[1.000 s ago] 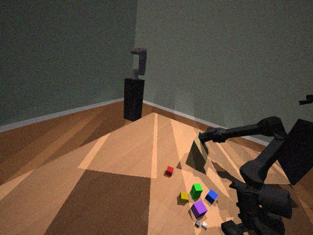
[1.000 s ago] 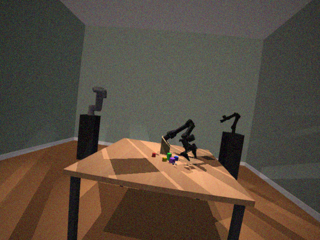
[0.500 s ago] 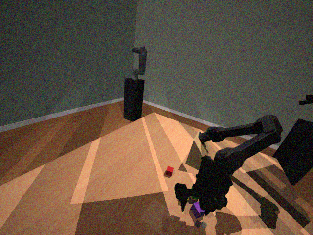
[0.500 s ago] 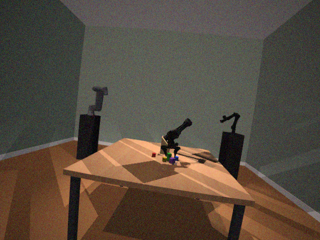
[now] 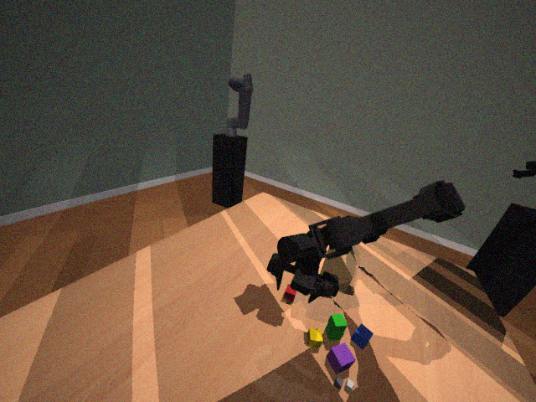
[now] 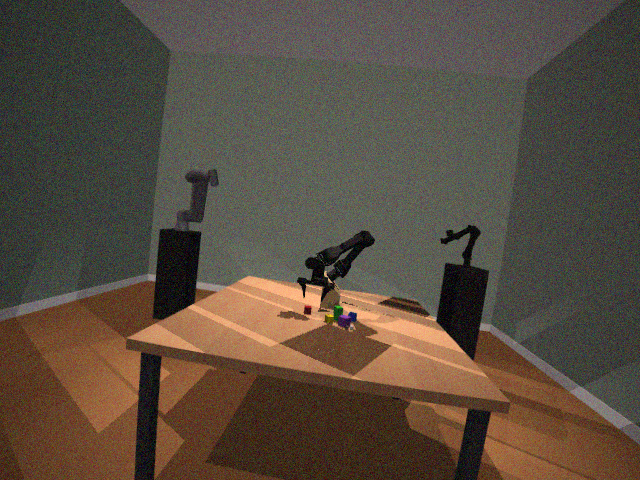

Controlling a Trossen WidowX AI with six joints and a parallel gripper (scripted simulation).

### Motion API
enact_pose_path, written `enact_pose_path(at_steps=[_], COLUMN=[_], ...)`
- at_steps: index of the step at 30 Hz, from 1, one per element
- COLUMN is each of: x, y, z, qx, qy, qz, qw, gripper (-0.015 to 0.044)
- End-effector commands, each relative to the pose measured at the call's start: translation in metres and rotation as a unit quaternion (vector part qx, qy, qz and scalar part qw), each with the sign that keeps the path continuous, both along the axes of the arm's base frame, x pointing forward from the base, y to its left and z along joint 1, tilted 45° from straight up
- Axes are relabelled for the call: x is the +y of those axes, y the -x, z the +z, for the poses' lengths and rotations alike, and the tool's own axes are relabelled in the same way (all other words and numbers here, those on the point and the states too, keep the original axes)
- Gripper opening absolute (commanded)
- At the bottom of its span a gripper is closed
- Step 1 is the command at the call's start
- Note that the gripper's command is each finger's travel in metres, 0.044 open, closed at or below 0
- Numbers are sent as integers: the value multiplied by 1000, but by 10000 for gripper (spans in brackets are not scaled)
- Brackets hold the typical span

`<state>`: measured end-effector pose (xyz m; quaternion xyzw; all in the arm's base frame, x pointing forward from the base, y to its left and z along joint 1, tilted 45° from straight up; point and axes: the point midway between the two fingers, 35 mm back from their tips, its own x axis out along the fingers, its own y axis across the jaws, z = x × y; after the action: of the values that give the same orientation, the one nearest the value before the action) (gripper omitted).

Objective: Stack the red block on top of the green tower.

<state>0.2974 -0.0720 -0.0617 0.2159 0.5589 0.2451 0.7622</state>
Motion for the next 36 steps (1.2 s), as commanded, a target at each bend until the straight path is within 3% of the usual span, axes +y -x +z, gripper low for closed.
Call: enact_pose_path(at_steps=[1,6,18,36], x=[-11,-16,18,33], y=[30,63,57,55], z=[-10,-15,-49,-64], qx=[31,59,59,59], qy=[-14,-42,-44,-44], qz=[9,20,20,20], qw=[999,997,997,997], gripper=[440,440,440,440])
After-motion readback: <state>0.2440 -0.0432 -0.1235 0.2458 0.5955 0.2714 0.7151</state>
